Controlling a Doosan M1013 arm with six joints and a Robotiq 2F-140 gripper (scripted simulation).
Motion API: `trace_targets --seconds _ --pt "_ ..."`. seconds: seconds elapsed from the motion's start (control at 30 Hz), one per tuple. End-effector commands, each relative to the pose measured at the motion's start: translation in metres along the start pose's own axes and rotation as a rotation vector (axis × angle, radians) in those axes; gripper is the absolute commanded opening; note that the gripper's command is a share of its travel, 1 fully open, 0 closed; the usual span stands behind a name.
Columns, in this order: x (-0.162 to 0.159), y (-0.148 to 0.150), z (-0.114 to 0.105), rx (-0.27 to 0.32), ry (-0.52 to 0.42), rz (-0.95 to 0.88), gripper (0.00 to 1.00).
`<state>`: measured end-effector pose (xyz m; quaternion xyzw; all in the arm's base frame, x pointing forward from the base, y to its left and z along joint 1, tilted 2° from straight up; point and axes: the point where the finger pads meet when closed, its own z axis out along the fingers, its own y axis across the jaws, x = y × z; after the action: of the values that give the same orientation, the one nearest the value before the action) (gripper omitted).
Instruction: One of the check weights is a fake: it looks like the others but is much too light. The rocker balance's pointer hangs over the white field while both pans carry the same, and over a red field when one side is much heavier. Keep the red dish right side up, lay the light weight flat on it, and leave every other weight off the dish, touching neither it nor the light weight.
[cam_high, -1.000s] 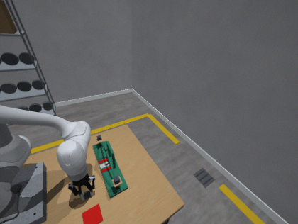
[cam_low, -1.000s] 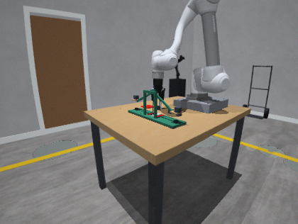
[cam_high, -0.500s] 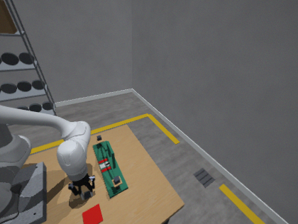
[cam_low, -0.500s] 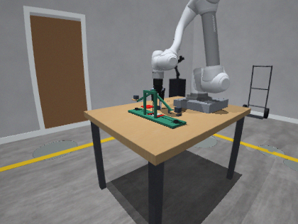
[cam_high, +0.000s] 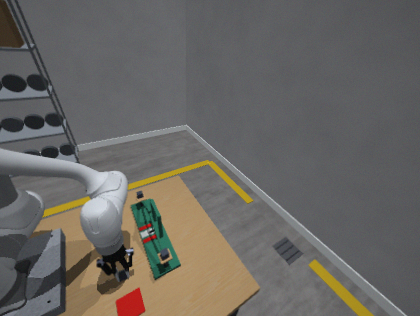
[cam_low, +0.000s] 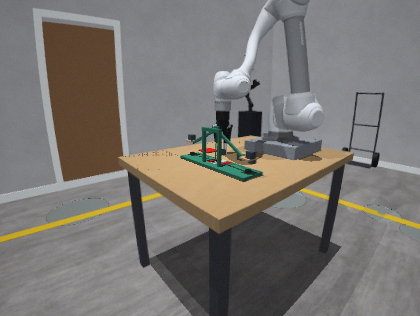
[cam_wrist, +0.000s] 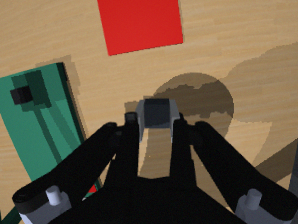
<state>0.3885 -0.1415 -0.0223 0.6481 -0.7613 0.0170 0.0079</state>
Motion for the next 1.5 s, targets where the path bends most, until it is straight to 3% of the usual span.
trace_targets --seconds 0.0,0.97,1.17,1.47 --pt "0.0 0.0 0.0 0.0 0.0 0.0 0.24" --pt "0.0 0.0 -0.001 0.0 0.0 0.0 0.24" --pt "0.0 0.0 -0.01 0.0 0.0 0.0 0.24" --pt "0.0 0.0 -0.054 0.0 0.0 0.0 0.24"
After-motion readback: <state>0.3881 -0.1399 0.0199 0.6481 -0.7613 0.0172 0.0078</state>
